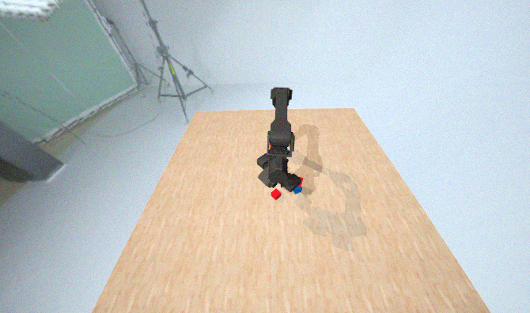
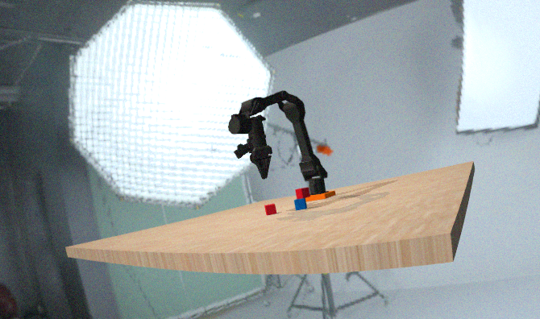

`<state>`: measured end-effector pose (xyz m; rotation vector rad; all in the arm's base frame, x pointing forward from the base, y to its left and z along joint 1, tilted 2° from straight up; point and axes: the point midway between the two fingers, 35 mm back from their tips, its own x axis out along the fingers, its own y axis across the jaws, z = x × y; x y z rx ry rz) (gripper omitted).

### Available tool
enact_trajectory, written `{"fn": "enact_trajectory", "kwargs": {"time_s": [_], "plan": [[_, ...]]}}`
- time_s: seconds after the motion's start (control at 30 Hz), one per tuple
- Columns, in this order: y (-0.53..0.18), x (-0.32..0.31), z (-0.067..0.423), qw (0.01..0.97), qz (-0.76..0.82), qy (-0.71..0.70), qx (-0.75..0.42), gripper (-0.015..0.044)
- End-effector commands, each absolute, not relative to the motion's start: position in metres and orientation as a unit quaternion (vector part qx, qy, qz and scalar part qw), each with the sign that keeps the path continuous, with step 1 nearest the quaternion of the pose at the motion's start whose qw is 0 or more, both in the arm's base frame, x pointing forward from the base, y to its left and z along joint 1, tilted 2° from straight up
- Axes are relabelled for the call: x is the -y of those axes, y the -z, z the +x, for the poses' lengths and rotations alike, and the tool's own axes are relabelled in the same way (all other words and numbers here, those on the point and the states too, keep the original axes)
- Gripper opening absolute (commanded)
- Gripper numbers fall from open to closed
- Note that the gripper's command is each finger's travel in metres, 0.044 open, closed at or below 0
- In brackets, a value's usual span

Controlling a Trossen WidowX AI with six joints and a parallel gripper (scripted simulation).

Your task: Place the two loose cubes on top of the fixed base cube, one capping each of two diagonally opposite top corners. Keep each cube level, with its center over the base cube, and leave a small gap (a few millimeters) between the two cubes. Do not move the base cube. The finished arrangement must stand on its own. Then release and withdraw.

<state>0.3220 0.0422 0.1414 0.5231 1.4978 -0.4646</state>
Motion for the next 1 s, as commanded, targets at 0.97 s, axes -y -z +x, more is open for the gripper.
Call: {"fn": "enact_trajectory", "kwargs": {"time_s": [0.97], "plan": [[-0.05, -0.043, 0.323, 0.672, 0.234, 0.213, -0.67, 0.0265]]}}
